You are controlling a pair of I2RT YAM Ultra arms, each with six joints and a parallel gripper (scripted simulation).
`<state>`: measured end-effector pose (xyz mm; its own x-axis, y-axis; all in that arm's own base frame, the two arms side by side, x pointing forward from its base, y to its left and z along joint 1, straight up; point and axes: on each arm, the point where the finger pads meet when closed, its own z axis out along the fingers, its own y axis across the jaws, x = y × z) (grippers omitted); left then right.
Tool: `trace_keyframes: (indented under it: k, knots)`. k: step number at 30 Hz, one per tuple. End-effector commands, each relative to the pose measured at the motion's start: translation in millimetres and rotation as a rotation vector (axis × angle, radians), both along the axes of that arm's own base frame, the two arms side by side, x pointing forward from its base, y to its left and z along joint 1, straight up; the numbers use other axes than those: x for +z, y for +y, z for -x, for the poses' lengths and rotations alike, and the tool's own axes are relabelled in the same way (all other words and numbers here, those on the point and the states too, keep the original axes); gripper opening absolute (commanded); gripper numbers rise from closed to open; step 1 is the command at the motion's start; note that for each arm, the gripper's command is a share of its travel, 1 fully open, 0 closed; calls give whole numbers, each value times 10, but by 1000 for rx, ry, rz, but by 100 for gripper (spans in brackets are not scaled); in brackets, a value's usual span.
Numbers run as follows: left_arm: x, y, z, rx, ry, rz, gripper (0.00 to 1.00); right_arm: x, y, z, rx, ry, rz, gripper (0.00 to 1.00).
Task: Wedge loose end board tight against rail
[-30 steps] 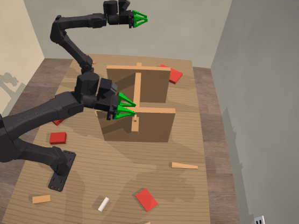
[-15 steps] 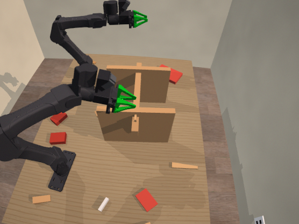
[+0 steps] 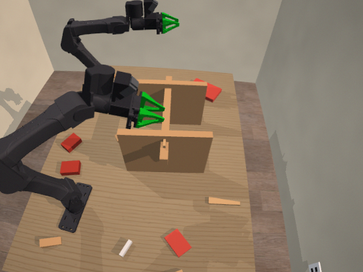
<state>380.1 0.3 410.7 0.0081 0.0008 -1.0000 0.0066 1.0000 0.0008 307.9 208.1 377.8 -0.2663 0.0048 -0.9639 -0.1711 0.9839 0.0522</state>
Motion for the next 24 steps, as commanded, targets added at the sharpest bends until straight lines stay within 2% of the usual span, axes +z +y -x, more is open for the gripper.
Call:
trace_keyframes:
  k: [1,4,24]
  knots:
    - [281,-12,103,-7,-65,-2,42,27,-40,28,-3,-13,-15,38]
    - [281,-12,103,-7,-65,-2,42,153,-29,20,-3,-23,-28,38]
    - [281,-12,103,-7,-65,-2,42,132,-16,11,-3,-19,-22,38]
